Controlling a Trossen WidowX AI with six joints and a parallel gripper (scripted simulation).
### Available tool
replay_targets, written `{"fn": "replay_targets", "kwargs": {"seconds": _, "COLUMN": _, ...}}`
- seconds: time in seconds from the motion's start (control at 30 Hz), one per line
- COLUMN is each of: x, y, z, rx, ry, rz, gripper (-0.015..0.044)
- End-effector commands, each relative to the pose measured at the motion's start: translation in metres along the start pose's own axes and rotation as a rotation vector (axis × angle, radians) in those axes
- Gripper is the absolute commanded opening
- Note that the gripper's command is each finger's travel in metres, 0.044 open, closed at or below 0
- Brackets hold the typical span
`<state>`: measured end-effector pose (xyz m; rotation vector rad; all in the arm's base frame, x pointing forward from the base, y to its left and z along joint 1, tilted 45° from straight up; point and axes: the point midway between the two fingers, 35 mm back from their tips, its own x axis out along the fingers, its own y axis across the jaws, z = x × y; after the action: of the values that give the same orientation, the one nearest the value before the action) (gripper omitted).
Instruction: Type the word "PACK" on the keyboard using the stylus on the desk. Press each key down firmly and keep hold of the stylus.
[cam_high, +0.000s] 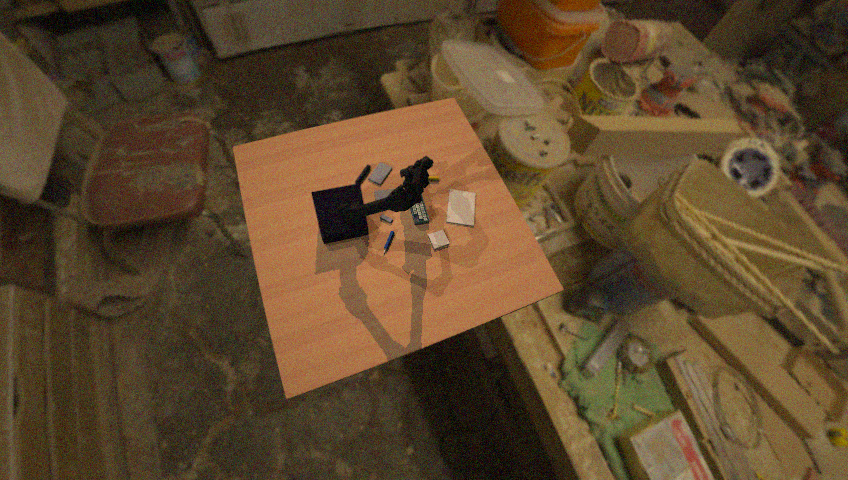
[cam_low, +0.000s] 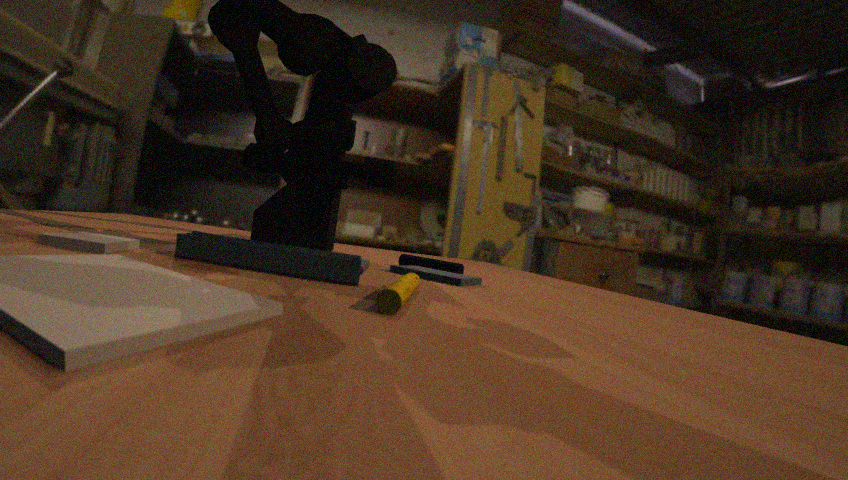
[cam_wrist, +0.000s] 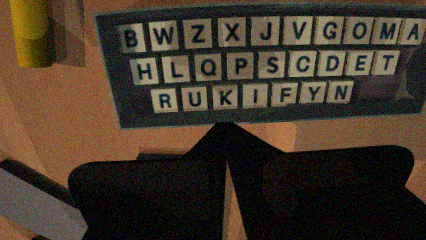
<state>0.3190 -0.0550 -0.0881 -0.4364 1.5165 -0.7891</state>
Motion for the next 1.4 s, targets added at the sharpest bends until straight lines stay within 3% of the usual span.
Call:
{"fn": "replay_targets", "kwargs": {"seconds": 0.0, "x": 0.001, "y": 0.002, "z": -0.001, "rx": 0.002, "ry": 0.006, "rz": 0.003, "gripper": 0.0}}
{"fn": "replay_targets", "kwargs": {"seconds": 0.2, "x": -0.057, "y": 0.003, "z": -0.001, "rx": 0.002, "ry": 0.006, "rz": 0.006, "gripper": 0.0}}
{"fn": "replay_targets", "kwargs": {"seconds": 0.5, "x": -0.056, "y": 0.004, "z": 0.003, "rx": 0.002, "ry": -0.003, "rz": 0.007, "gripper": 0.0}}
{"fn": "replay_targets", "kwargs": {"seconds": 0.63, "x": -0.058, "y": 0.0, "z": 0.001, "rx": 0.021, "ry": 0.025, "rz": 0.056, "gripper": 0.0105}}
{"fn": "replay_targets", "kwargs": {"seconds": 0.7, "x": -0.056, "y": -0.021, "z": -0.001, "rx": -0.021, "ry": 0.06, "rz": 0.123, "gripper": 0.015}}
{"fn": "replay_targets", "kwargs": {"seconds": 1.0, "x": -0.038, "y": -0.132, "z": -0.031, "rx": -0.339, "ry": 0.024, "rz": 0.372, "gripper": 0.015}}
{"fn": "replay_targets", "kwargs": {"seconds": 1.37, "x": -0.027, "y": -0.202, "z": -0.087, "rx": -0.615, "ry": -0.193, "rz": 0.457, "gripper": 0.015}}
